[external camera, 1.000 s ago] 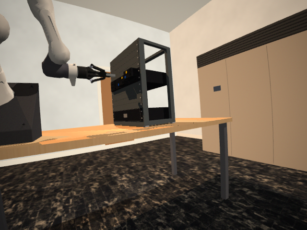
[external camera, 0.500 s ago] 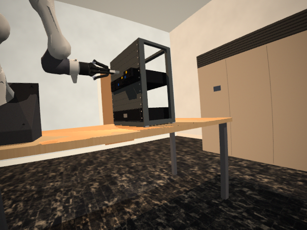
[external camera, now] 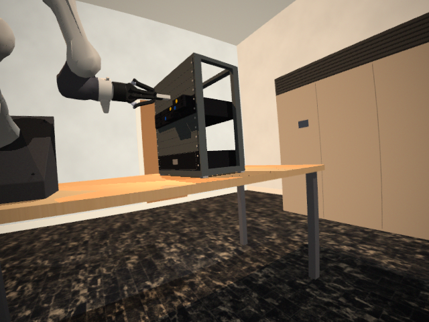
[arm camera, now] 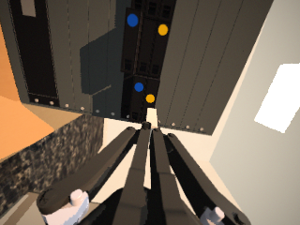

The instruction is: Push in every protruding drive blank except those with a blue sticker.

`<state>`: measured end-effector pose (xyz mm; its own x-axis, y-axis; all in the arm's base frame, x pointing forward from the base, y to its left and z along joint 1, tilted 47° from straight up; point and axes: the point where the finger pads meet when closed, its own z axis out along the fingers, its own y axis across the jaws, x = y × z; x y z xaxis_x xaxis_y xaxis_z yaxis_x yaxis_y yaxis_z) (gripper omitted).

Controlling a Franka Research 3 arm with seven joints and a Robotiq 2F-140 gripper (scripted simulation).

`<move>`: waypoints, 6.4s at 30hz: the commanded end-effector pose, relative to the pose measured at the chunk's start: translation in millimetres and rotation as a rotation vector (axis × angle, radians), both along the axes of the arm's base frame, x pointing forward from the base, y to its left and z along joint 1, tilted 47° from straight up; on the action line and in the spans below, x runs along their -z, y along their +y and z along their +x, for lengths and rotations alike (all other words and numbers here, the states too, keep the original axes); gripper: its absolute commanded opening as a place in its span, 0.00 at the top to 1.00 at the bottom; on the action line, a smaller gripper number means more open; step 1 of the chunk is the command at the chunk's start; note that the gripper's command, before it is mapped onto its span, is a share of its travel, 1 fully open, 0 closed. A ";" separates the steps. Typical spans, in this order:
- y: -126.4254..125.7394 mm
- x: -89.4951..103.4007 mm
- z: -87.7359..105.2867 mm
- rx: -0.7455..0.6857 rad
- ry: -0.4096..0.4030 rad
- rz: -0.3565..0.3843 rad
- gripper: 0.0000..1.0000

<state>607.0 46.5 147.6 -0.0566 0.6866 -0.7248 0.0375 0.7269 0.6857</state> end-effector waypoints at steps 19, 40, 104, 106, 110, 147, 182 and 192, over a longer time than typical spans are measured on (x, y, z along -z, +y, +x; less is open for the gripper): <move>1.8 5.8 37.4 -0.007 0.012 -0.003 1.00; 1.8 5.8 37.4 -0.007 0.012 -0.003 1.00; 1.1 8.8 39.4 -0.007 0.012 -0.002 1.00; 1.1 8.8 39.4 -0.007 0.012 -0.002 1.00; 1.1 8.8 39.4 -0.007 0.012 -0.002 1.00; 2.5 9.8 38.8 -0.007 0.012 -0.002 1.00; 2.5 9.8 38.9 -0.007 0.012 -0.002 1.00; 2.6 10.3 48.8 -0.007 0.012 -0.003 1.00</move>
